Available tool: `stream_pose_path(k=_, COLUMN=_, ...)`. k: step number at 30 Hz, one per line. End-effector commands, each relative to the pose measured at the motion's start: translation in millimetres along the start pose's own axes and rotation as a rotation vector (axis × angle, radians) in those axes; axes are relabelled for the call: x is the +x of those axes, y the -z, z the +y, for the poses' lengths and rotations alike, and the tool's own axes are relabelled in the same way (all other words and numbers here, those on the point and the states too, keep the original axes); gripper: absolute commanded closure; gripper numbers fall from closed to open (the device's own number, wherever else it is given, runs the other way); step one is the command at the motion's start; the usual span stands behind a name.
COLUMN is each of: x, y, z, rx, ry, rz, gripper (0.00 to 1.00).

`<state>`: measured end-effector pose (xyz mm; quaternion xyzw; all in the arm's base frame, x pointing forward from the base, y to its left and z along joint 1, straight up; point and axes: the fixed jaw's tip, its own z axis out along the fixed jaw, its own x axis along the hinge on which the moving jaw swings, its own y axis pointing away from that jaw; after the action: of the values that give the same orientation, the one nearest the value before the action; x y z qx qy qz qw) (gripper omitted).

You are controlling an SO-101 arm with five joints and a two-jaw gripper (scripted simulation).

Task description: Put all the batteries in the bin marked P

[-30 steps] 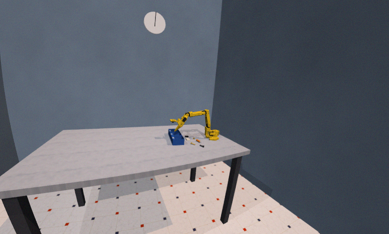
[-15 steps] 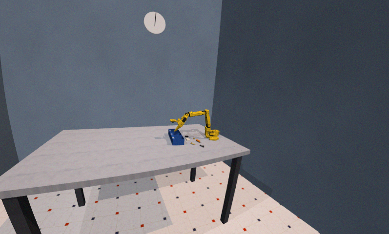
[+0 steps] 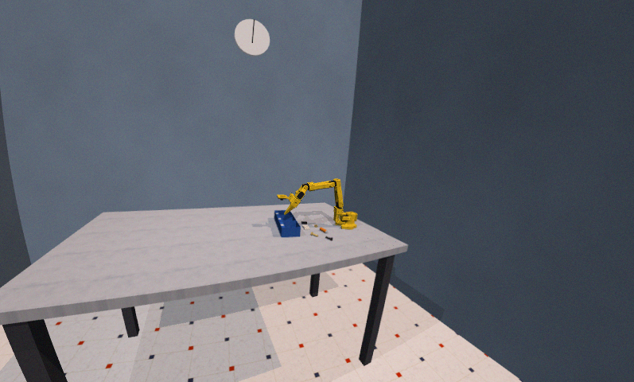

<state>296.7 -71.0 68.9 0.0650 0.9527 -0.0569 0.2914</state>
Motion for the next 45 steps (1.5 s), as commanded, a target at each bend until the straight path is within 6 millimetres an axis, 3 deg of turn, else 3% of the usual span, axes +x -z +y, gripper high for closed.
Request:
stream_pose_path(k=1, x=-14.8, y=9.4, z=0.3, rx=0.003, ry=-0.003, rz=-0.06, gripper=0.0)
stream_pose_path(k=13, x=-15.8, y=9.4, z=7.2, rx=-0.011, ry=-0.011, rz=-0.063, gripper=0.0)
stream_pose_path(k=32, x=-18.5, y=13.4, z=75.7, rx=-0.15, ry=-0.089, rz=-0.07, gripper=0.0)
stream_pose_path(k=45, x=-21.0, y=13.7, z=80.7, rx=-0.162, ry=-0.097, rz=-0.087, gripper=0.0)
